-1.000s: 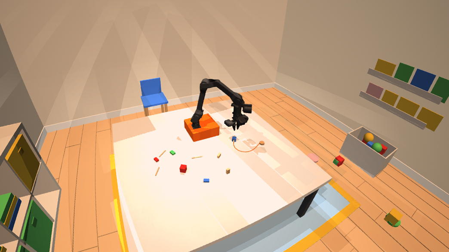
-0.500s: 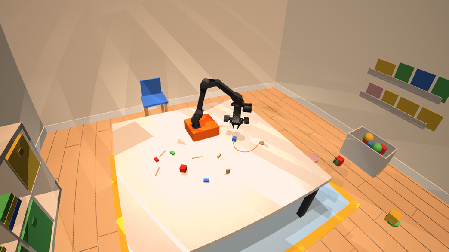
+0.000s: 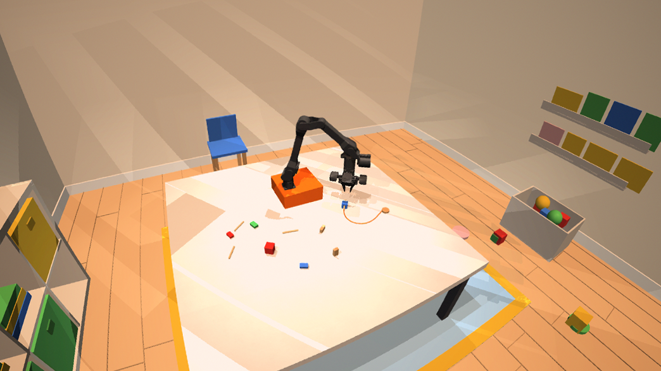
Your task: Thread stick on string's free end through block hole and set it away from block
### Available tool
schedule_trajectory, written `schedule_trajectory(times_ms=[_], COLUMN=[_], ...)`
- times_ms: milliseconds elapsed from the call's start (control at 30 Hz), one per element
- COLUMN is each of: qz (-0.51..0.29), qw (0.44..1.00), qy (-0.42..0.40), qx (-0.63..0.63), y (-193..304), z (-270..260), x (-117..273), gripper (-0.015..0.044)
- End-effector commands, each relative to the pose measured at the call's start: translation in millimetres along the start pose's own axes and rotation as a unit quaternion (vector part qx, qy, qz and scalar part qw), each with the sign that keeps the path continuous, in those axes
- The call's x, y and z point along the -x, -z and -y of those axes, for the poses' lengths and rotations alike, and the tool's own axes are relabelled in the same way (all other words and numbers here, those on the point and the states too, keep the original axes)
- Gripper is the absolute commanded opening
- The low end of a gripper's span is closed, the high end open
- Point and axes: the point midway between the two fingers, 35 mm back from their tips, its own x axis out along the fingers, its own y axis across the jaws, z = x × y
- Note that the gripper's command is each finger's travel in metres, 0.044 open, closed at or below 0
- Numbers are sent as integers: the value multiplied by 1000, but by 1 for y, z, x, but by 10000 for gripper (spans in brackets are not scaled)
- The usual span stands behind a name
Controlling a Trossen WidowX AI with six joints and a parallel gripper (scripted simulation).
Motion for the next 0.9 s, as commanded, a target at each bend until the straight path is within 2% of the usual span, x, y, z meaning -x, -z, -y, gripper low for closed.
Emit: schedule_trajectory(times_ms=[0, 867], qz=[-1, -1], qw=[1000, 1000], qy=[10, 10], qx=[-2, -2], y=[0, 0], z=[3, 4], x=[-11, -54], gripper=[124, 124])
